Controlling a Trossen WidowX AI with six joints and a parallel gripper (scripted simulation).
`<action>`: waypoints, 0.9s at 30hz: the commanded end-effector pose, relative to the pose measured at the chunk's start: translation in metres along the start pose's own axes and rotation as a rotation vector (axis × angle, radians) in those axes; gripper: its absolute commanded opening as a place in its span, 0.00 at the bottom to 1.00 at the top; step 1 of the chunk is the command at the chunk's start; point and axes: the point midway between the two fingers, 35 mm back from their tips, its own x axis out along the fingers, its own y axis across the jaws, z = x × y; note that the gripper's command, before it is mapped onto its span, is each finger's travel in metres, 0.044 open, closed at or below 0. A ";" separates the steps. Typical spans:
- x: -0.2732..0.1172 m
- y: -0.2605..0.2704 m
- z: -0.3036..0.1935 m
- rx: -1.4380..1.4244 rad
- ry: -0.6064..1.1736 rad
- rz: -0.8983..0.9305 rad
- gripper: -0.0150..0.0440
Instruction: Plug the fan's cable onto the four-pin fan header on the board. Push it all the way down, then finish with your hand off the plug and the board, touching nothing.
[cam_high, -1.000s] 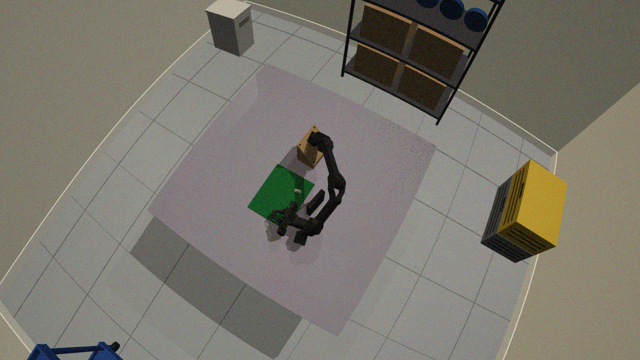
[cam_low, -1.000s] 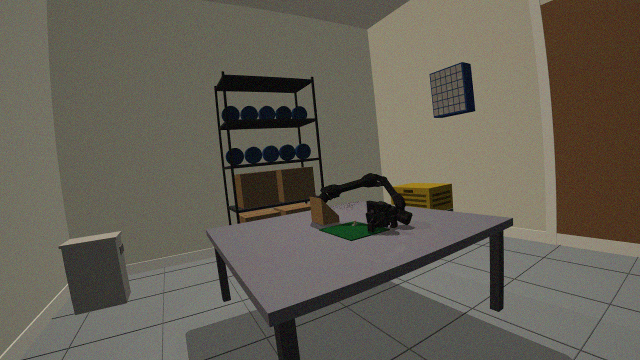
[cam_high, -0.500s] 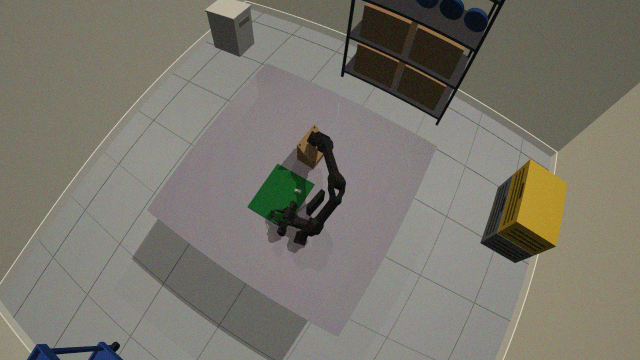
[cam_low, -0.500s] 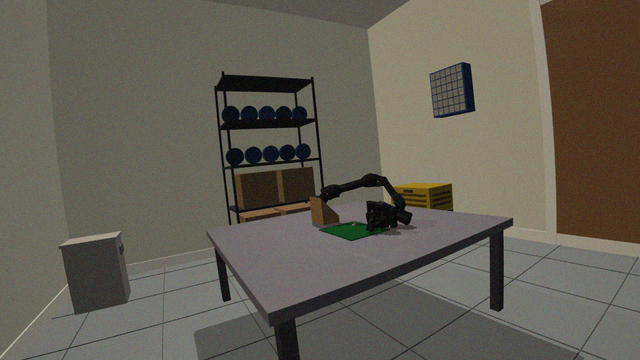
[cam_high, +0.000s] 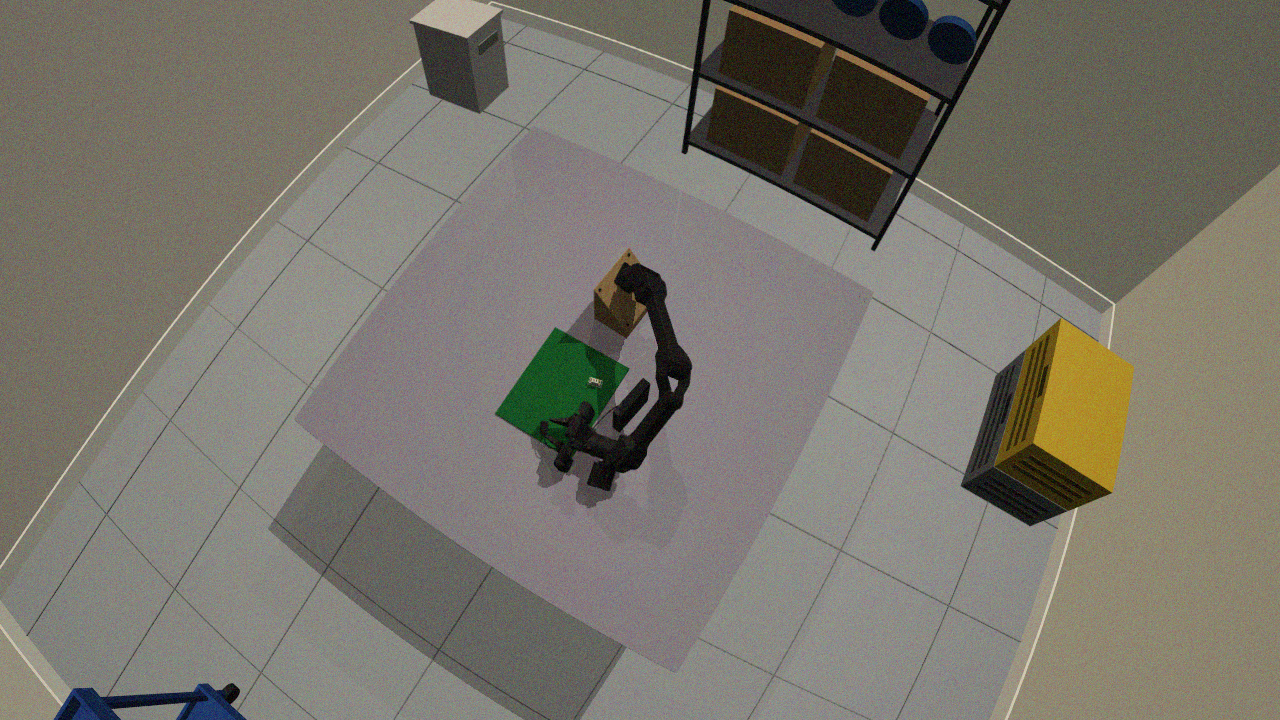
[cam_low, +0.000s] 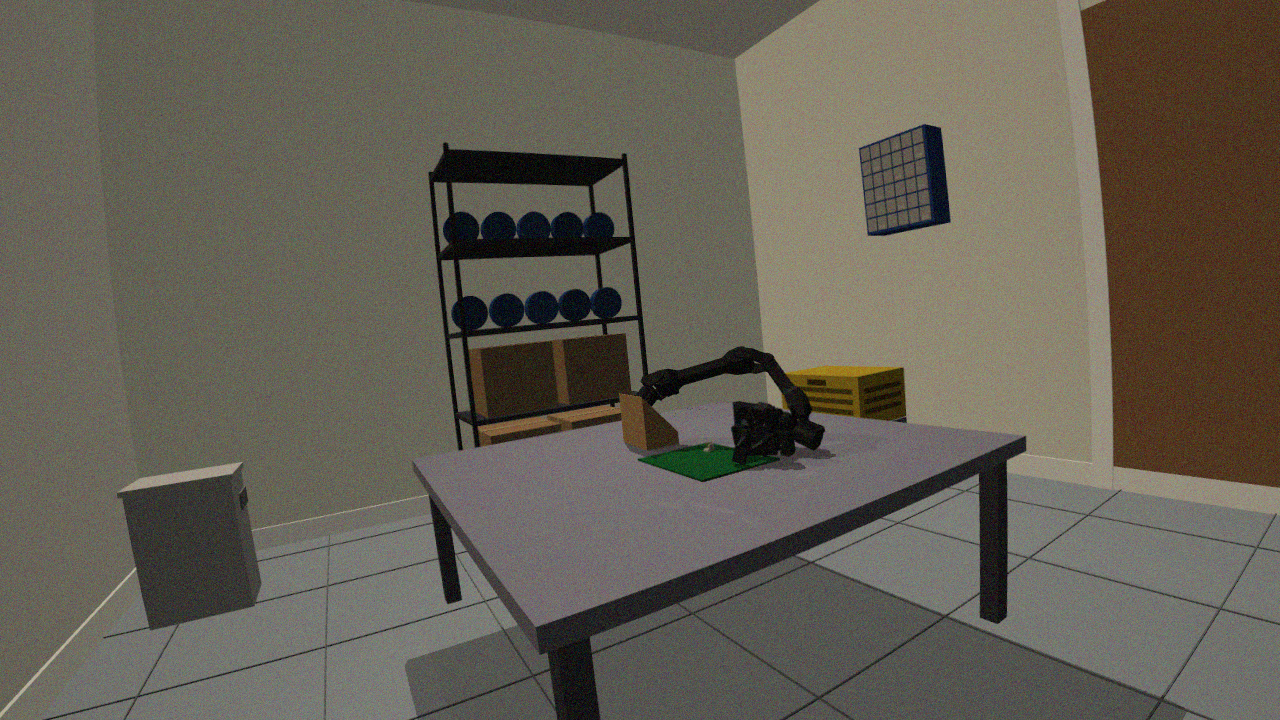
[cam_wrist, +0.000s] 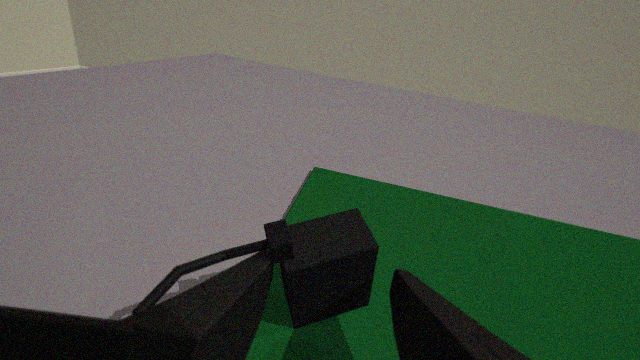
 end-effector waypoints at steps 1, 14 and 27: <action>-0.002 0.000 0.001 0.001 0.000 0.000 0.60; -0.040 0.004 0.015 0.001 0.001 0.001 0.60; -0.079 0.002 0.032 0.001 0.002 0.002 0.60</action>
